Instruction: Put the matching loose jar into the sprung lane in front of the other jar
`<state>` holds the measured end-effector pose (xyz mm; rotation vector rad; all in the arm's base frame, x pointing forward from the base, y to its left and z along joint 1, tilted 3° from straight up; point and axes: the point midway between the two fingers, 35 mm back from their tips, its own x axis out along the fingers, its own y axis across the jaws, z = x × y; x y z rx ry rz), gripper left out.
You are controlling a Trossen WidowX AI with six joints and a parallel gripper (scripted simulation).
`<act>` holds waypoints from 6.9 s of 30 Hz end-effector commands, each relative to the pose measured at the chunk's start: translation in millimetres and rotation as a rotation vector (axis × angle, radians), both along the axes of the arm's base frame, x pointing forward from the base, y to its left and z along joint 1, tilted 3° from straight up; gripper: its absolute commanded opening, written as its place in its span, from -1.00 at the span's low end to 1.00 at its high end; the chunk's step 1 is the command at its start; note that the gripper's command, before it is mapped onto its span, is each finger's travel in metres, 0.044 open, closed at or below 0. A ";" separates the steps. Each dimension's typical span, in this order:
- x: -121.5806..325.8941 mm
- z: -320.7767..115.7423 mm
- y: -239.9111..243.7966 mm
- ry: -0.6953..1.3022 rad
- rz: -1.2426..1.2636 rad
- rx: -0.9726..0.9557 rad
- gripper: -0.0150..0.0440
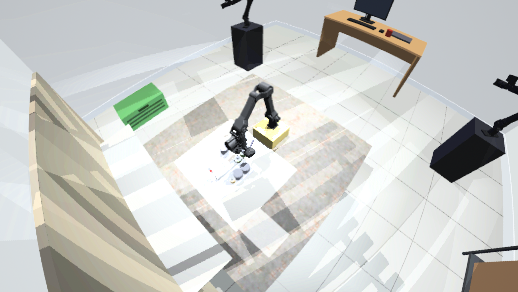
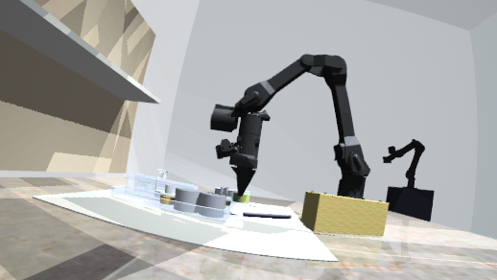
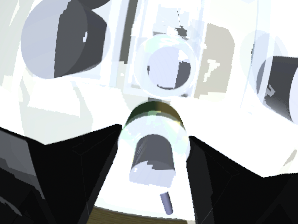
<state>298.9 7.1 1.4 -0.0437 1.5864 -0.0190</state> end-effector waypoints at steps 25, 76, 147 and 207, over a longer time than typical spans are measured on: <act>13.3 -1.7 0.6 0.002 -0.006 0.003 -0.49; 37.1 -1.5 0.8 0.000 -0.006 0.003 -0.49; 55.9 2.9 1.1 -0.001 -0.006 0.003 -0.49; 63.0 2.8 1.2 -0.002 -0.006 0.003 -0.49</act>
